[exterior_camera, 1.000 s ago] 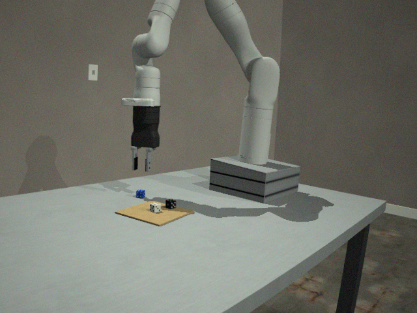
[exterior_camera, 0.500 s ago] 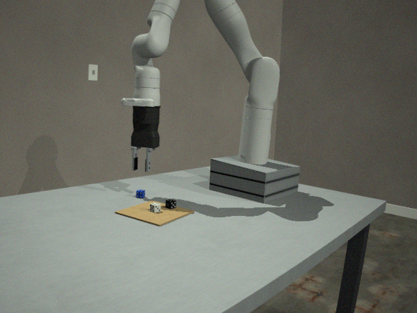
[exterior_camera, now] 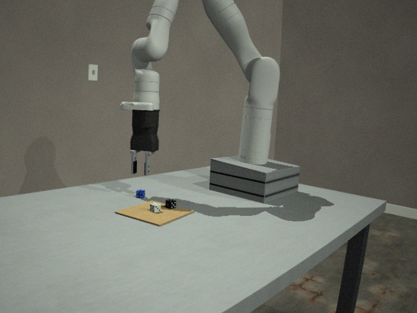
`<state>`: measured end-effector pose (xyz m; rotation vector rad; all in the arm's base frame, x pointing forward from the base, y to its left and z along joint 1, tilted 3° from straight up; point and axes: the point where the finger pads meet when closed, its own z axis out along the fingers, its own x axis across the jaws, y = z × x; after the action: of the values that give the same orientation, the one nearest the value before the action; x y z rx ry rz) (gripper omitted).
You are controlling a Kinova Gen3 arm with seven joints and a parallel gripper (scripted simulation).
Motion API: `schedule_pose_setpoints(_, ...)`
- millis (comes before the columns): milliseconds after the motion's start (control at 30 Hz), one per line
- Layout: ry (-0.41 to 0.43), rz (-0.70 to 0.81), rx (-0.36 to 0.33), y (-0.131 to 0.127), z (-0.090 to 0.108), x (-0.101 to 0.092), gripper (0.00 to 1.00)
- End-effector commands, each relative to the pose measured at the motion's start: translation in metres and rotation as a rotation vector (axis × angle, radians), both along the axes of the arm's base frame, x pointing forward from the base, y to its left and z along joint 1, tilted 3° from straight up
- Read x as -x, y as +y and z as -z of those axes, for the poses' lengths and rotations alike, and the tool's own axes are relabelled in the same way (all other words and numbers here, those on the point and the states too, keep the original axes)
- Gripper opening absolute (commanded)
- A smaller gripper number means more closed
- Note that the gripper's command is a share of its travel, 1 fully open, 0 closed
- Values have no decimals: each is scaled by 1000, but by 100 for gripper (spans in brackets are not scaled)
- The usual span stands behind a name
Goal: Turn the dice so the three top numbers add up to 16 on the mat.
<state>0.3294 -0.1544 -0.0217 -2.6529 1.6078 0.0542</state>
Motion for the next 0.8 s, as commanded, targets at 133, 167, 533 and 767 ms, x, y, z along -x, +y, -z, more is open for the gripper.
schedule_pose_setpoints(133, 4, -3, -3, 2, 8, 1, 70)
schedule_pose_setpoints(167, 4, -3, -3, 2, 9, 1, 70)
schedule_pose_setpoints(533, 4, -3, -3, 3, 25, 1, 70)
schedule_pose_setpoints(767, 4, -3, -3, 3, 32, 1, 70)
